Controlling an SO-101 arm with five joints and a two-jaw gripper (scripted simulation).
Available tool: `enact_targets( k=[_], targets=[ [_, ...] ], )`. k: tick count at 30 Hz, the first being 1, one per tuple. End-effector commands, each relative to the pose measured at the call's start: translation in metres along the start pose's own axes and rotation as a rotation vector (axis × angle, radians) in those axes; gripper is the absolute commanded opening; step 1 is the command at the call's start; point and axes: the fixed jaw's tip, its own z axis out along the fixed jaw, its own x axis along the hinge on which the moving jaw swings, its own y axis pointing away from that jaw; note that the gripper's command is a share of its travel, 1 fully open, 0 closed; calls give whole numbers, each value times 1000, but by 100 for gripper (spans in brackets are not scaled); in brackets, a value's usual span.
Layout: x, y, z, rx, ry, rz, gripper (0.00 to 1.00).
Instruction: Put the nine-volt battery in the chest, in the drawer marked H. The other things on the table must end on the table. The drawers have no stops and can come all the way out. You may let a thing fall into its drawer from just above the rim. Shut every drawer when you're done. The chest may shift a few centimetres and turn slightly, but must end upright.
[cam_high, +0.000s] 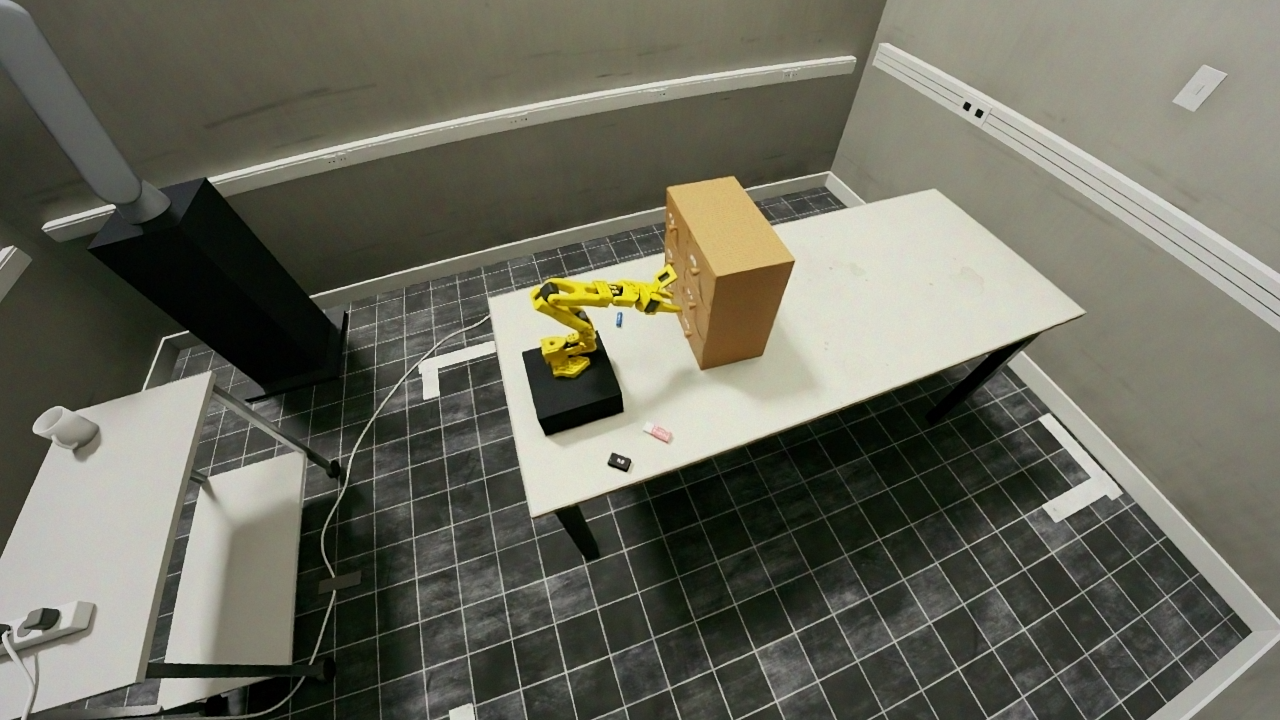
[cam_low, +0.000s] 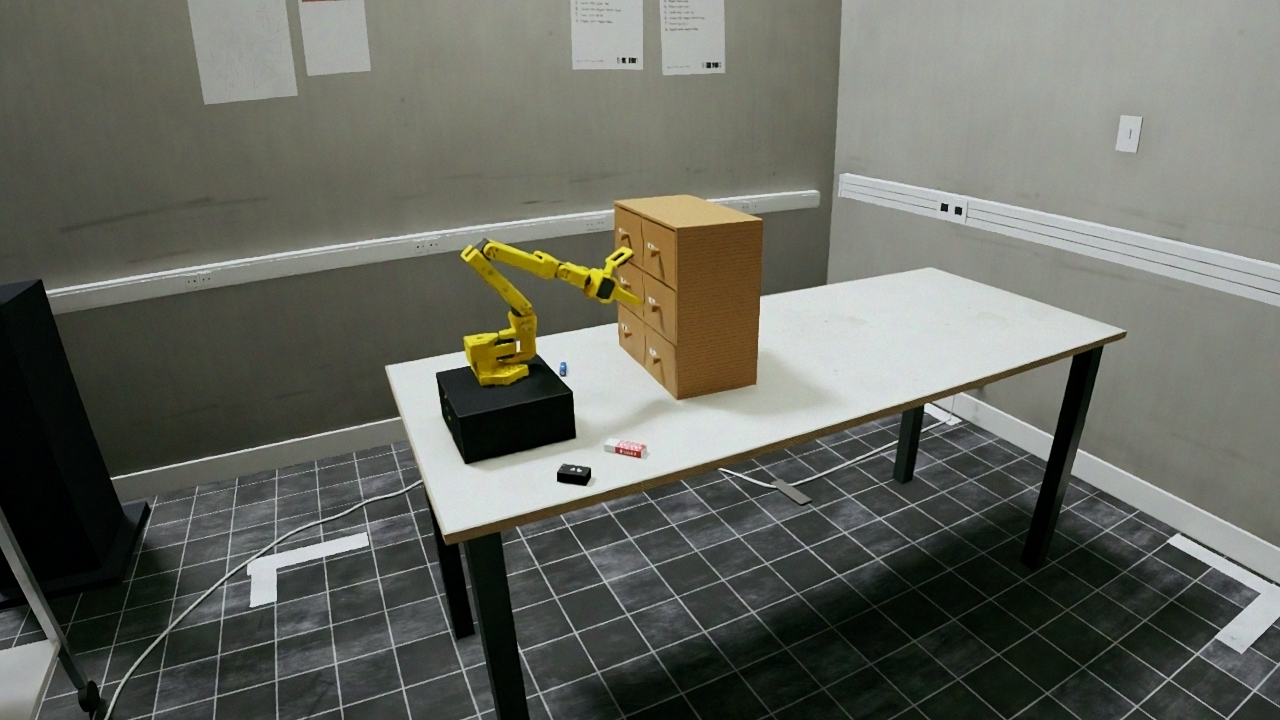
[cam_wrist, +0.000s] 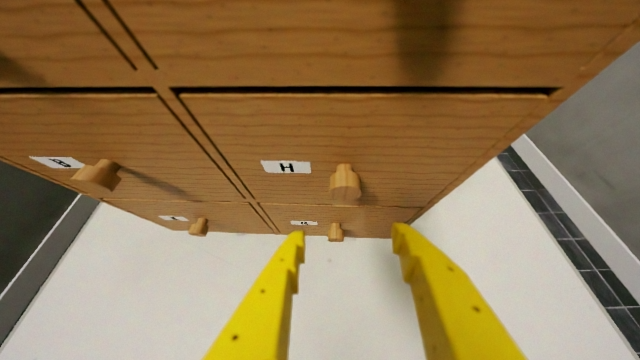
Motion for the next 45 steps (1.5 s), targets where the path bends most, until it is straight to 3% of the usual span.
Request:
enact_targets(
  k=[1,31,36,45],
  targets=[
    [0,-2,1,6,-1,8,21],
    [1,-3,2,10,-1,10,21],
    [-1,-4,17,12,-1,10,21],
    [-1,-4,17,12,-1,10,21]
  ],
)
